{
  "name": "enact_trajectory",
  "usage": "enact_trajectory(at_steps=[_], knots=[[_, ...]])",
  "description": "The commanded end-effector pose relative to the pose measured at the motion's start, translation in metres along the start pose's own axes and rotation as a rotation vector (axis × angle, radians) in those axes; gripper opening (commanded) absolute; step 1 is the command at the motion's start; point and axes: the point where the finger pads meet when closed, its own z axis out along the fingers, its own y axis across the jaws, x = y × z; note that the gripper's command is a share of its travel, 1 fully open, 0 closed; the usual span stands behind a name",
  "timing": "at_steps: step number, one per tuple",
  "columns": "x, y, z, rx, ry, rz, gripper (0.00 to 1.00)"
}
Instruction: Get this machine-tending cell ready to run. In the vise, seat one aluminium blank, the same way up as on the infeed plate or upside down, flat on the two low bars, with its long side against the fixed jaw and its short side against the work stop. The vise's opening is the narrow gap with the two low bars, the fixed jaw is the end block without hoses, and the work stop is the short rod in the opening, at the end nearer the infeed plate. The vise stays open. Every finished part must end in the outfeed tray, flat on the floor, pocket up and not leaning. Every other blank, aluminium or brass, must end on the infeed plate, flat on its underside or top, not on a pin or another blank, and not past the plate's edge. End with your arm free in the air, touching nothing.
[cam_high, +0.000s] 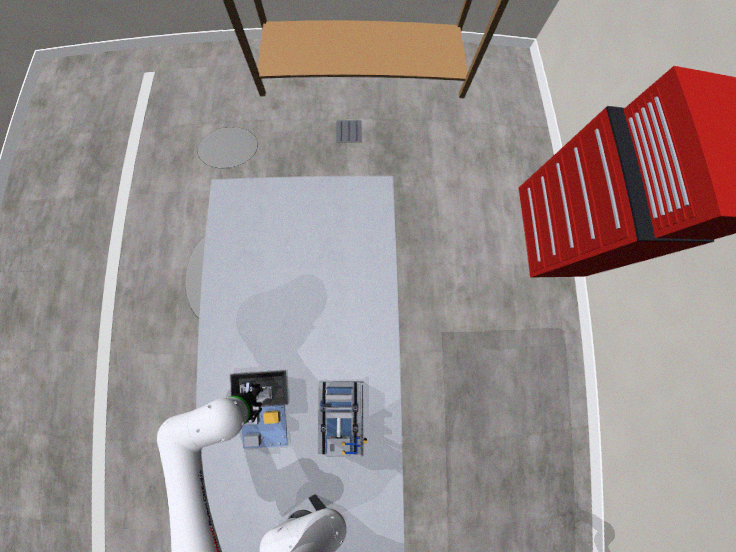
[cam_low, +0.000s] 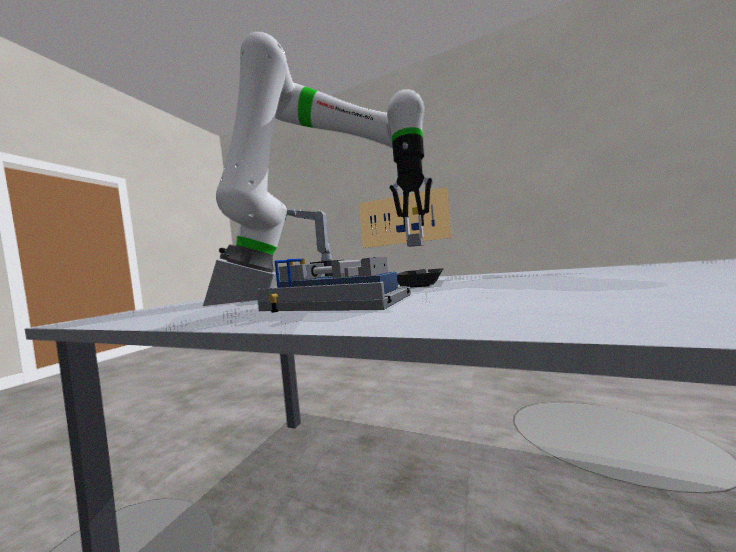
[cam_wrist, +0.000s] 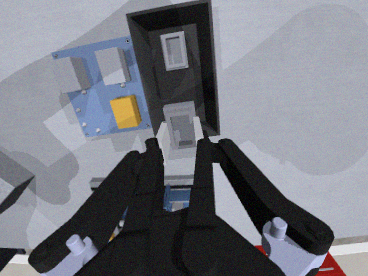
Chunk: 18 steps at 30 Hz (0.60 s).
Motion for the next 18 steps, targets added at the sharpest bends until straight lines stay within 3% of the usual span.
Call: enact_trajectory(at_steps=[1, 18], knots=[[0.0000, 0.0002, -0.0002, 0.000, 0.000, 0.000, 0.00], [0.0000, 0.0002, 0.0040, 0.000, 0.000, 0.000, 0.00]])
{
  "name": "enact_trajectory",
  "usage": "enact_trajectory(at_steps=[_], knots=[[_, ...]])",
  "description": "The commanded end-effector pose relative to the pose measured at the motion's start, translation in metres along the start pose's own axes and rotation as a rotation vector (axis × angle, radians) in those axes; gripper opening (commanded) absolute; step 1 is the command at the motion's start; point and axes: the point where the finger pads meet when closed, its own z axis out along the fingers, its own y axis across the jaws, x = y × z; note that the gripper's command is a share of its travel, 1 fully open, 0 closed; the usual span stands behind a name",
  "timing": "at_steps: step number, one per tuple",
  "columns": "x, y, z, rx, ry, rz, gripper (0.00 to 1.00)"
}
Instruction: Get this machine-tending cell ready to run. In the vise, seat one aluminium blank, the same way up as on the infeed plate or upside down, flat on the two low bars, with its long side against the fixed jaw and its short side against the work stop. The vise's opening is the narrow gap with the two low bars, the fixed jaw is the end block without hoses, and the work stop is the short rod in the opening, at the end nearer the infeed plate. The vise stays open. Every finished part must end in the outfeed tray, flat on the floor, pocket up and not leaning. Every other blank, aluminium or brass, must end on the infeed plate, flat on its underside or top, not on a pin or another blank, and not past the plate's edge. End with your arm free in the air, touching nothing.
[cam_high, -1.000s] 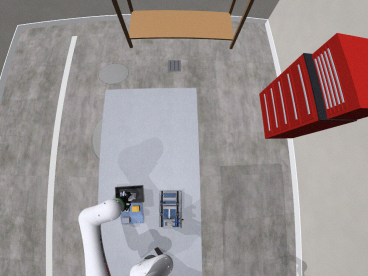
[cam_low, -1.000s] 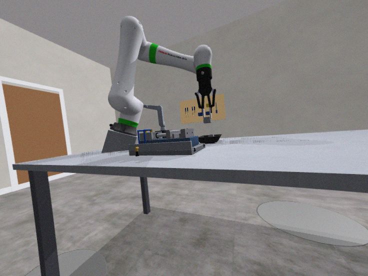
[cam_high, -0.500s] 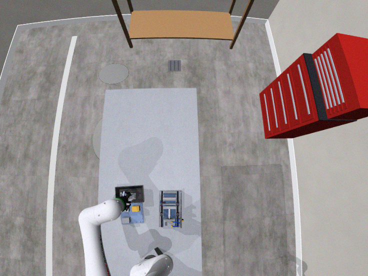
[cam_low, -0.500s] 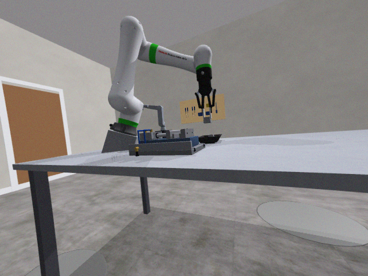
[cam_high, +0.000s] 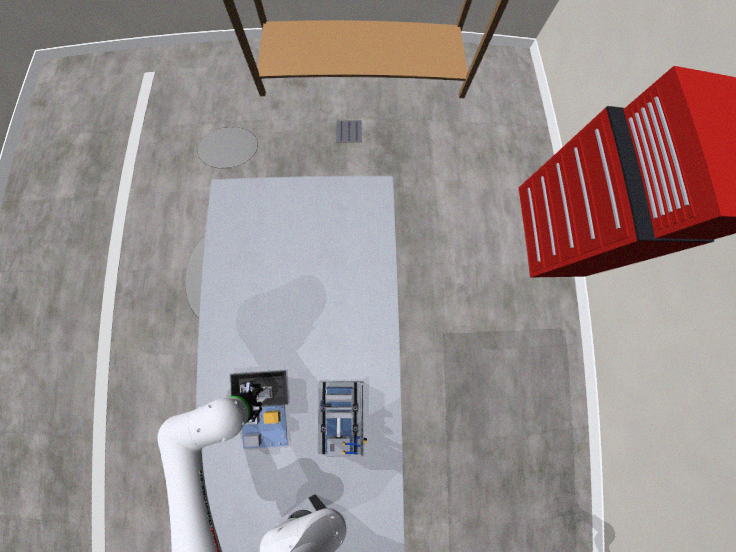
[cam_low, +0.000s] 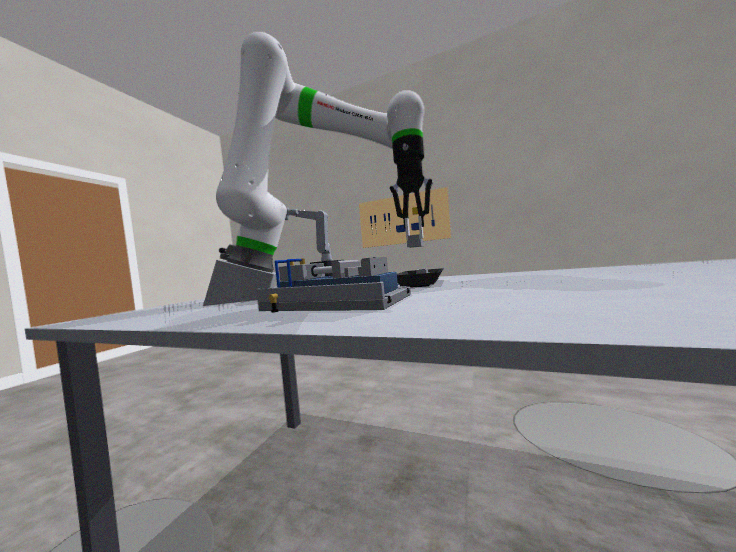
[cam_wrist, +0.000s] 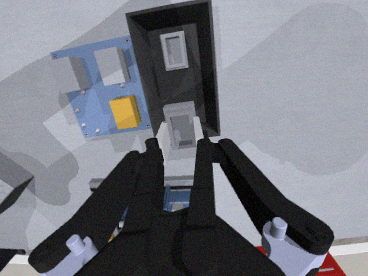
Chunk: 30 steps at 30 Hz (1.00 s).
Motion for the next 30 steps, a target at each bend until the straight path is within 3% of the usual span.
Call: enact_trajectory(at_steps=[1, 22, 30], knots=[[0.000, 0.000, 0.002, 0.000, 0.000, 0.000, 0.00], [0.000, 0.000, 0.025, 0.000, 0.000, 0.000, 0.00], [0.000, 0.000, 0.040, 0.000, 0.000, 0.000, 0.00]])
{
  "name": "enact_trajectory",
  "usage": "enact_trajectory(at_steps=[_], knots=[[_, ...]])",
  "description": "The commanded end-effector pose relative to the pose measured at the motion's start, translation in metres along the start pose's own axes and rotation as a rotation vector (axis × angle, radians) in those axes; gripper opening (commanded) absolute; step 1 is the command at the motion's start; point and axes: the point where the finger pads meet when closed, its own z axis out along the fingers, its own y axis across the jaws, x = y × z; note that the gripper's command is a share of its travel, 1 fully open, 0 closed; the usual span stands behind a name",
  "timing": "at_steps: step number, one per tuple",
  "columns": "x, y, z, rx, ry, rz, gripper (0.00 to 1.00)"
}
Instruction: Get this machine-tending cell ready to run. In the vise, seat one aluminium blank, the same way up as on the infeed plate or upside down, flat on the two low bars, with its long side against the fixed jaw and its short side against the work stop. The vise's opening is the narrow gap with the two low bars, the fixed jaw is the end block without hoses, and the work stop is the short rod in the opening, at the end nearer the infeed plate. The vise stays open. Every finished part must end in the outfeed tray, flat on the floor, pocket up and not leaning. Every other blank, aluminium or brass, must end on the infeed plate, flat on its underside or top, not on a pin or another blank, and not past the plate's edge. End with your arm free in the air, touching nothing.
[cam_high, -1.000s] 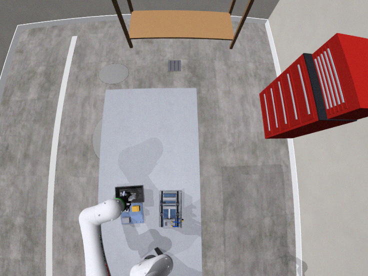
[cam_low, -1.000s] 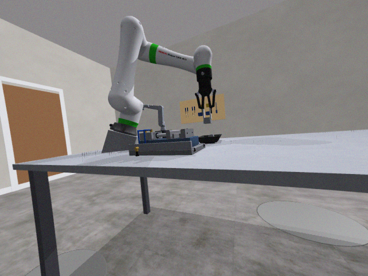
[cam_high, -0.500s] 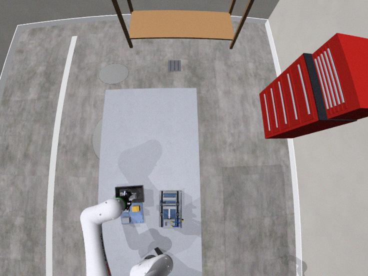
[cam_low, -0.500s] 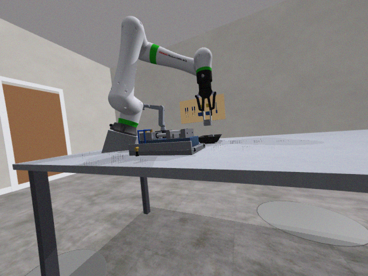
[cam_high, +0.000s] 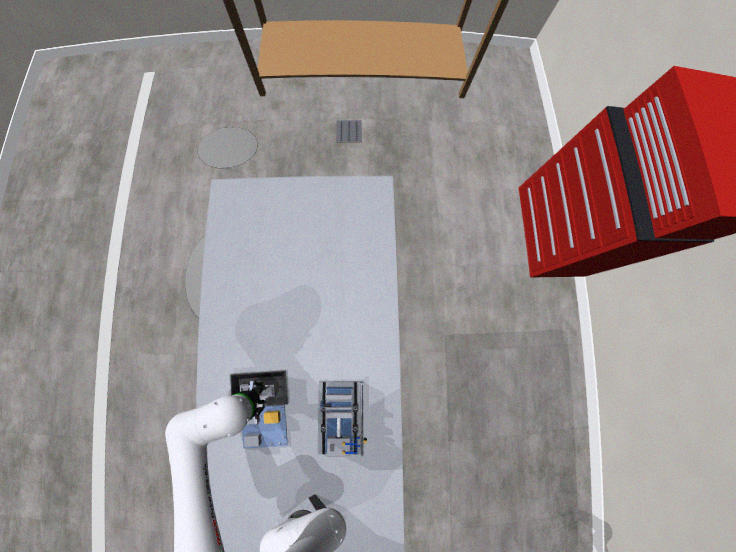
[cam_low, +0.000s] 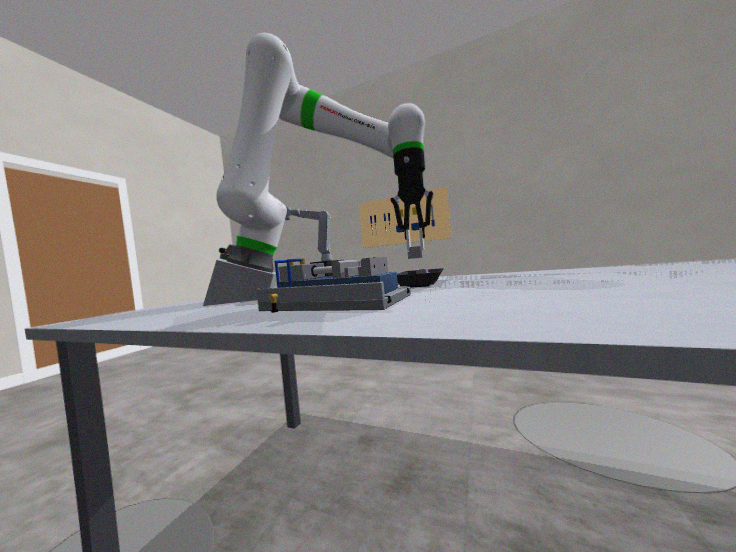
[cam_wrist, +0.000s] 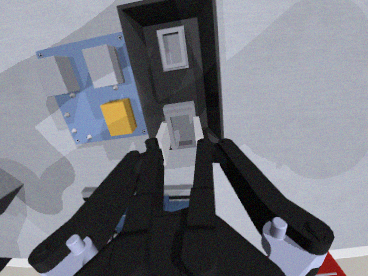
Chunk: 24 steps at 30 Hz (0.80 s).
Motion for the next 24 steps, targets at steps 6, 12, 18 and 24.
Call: enact_trajectory(at_steps=[6, 12, 18, 24], knots=[[0.000, 0.000, 0.017, -0.001, 0.000, 0.000, 0.00], [0.000, 0.000, 0.025, -0.001, 0.000, 0.000, 0.00], [0.000, 0.000, 0.037, -0.001, 0.000, 0.000, 0.00], [0.000, 0.000, 0.046, -0.001, 0.000, 0.000, 0.00]])
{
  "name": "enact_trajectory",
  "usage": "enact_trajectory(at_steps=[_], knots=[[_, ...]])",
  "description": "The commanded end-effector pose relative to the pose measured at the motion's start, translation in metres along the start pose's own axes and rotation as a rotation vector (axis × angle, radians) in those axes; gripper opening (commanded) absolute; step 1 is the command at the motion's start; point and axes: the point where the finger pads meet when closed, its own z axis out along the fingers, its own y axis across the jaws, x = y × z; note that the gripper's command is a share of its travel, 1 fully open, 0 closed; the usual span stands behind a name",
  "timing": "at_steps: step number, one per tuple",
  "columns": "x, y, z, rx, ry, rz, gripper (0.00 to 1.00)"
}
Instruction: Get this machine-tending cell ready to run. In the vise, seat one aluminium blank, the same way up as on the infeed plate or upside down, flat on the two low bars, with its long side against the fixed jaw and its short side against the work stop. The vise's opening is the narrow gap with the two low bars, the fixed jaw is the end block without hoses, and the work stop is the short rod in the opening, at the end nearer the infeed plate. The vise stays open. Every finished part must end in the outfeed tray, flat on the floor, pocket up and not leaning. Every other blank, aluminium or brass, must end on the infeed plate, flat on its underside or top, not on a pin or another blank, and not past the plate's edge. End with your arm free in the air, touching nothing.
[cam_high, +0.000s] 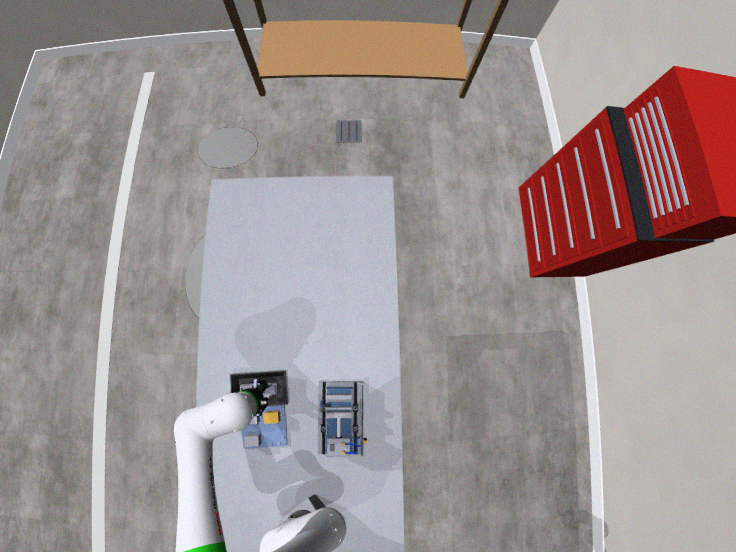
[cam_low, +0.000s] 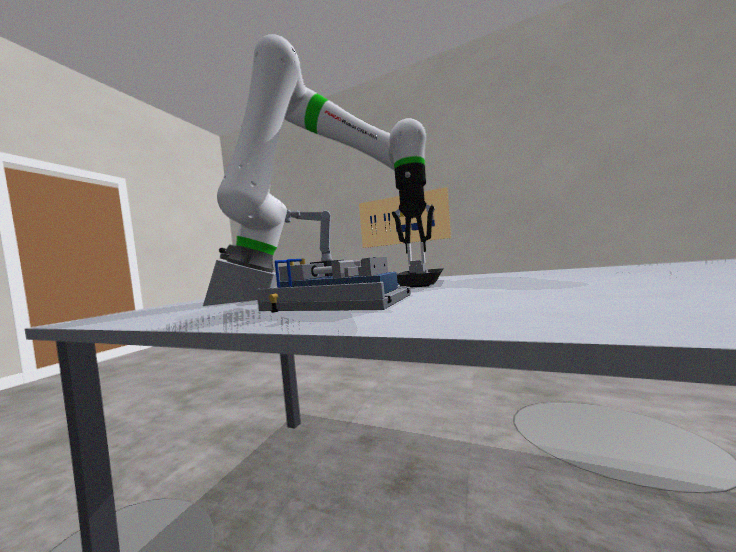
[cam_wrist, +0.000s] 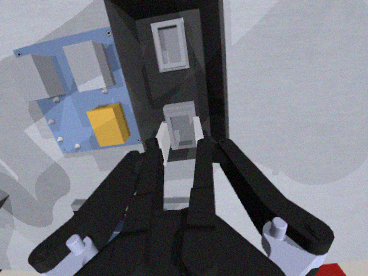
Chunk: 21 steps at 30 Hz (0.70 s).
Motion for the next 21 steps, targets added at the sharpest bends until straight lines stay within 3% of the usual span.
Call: enact_trajectory(at_steps=[1, 21], knots=[[0.000, 0.000, 0.004, -0.001, 0.000, 0.000, 0.00], [0.000, 0.000, 0.018, -0.001, 0.000, 0.000, 0.00]])
